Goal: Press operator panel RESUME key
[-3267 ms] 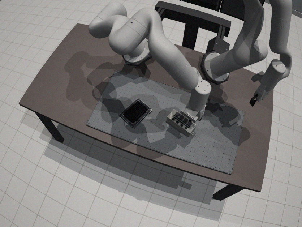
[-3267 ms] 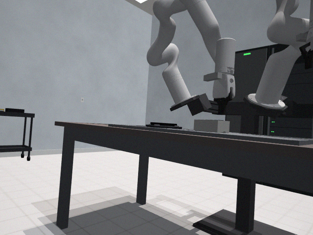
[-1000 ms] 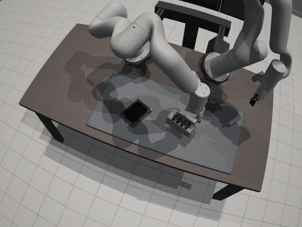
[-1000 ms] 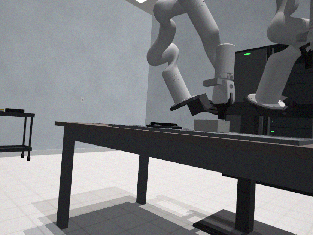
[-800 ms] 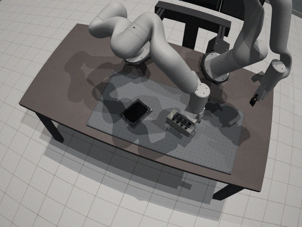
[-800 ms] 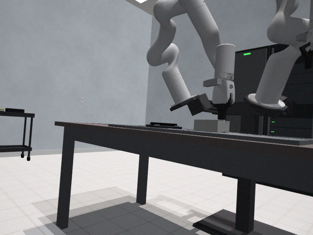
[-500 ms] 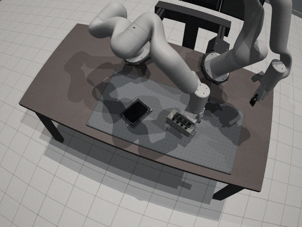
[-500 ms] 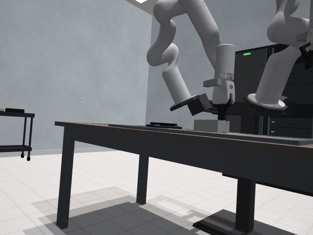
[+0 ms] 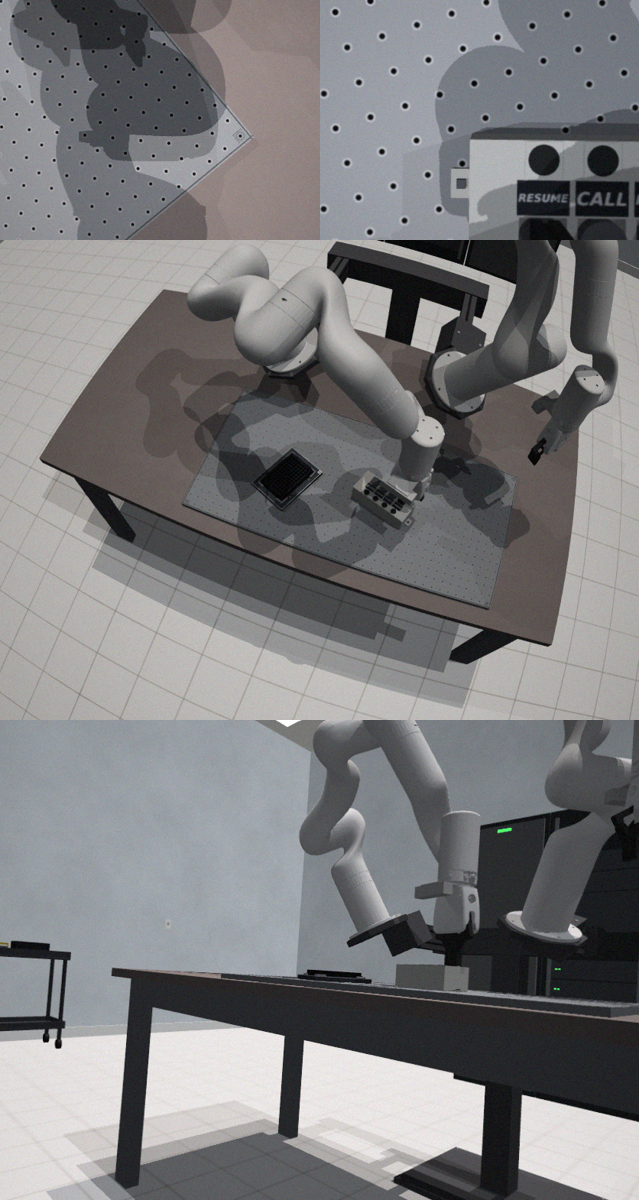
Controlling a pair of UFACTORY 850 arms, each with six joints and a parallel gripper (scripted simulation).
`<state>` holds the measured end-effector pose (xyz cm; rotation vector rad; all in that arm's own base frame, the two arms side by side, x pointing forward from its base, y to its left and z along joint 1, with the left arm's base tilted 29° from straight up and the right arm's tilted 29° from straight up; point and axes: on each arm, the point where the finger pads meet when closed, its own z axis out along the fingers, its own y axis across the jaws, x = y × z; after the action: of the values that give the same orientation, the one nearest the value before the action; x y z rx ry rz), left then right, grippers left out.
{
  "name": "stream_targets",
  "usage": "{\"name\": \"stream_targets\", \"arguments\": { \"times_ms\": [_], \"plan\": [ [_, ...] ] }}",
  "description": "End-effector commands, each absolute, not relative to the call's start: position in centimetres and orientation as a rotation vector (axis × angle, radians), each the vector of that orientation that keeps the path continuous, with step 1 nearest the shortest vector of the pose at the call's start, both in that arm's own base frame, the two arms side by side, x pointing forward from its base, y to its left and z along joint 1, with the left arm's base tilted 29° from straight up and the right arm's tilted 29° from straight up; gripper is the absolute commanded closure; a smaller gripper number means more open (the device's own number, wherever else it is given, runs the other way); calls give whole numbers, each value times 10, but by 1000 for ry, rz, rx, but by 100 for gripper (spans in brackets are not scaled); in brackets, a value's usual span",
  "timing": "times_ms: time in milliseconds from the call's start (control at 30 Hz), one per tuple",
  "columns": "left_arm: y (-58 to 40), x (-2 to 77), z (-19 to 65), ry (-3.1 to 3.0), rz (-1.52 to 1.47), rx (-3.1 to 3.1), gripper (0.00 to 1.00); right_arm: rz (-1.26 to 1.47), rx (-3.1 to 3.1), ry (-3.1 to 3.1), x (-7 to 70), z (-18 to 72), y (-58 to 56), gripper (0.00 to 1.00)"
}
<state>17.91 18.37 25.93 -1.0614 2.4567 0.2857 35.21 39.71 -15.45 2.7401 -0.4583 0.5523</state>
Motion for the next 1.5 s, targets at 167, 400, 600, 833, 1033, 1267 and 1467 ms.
{"name": "stream_targets", "arguments": {
  "times_ms": [167, 400, 600, 833, 1033, 1267, 1467],
  "plan": [
    [184, 179, 260, 2455, 286, -1061, 0, 553, 2742, -458, 353, -155, 398, 100],
    [184, 179, 260, 2455, 286, -1061, 0, 553, 2742, -458, 353, -154, 398, 100],
    [184, 179, 260, 2455, 286, -1061, 0, 553, 2742, -458, 349, -146, 401, 100],
    [184, 179, 260, 2455, 286, -1061, 0, 553, 2742, -458, 346, -135, 406, 100],
    [184, 179, 260, 2455, 286, -1061, 0, 553, 2742, -458, 343, -129, 408, 100],
    [184, 179, 260, 2455, 286, -1061, 0, 553, 2742, -458, 340, -119, 412, 100],
    [184, 179, 260, 2455, 286, -1061, 0, 553, 2742, -459, 337, -112, 415, 100]
  ]
}}
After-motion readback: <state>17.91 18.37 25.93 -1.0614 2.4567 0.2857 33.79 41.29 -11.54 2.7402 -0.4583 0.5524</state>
